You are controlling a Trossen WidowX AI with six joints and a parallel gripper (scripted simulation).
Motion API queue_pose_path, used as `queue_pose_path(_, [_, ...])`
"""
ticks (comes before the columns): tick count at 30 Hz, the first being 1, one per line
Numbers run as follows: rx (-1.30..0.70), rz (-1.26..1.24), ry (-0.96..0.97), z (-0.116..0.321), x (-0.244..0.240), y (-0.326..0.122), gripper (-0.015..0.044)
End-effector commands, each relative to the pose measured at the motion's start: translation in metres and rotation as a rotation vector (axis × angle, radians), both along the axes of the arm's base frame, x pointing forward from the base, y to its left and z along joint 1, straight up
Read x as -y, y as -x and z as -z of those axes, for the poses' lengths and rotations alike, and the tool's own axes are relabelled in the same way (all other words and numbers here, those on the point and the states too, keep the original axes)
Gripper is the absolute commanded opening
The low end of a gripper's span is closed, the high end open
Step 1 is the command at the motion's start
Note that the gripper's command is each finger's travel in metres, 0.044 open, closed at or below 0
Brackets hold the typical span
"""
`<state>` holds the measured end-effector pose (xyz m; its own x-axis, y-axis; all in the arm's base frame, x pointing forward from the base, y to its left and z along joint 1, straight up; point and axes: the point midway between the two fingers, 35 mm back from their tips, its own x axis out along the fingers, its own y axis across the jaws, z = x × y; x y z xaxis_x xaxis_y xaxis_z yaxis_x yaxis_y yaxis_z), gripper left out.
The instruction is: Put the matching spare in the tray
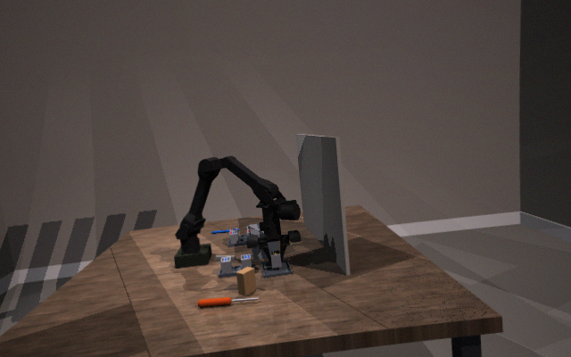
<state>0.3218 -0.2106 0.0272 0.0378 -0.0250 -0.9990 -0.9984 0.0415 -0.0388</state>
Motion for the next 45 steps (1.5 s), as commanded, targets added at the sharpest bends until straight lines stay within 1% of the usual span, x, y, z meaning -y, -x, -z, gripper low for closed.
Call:
queue_pose_path(1, [-0.008,-0.002,-0.003,0.004,-0.001,0.002,0.0])
queue_pose_path(2, [-0.008,-0.002,-0.003,0.004,-0.001,0.002,0.0])
queue_pose_path(19, [-0.001,0.0,-0.001,-0.001,0.0,0.0,0.044])
queue_pose_path(21, [-0.002,0.0,-0.001,-0.02,0.001,-0.001,0.044])
queue_pose_path(25, [-0.006,-0.002,-0.002,-0.084,-0.001,0.002,0.044])
queue_pose_path(27, [-0.008,-0.002,-0.003,-0.103,-0.003,0.005,0.044])
queue_pose_path(45, [0.011,0.0,0.007,-0.105,-0.001,0.002,0.044])
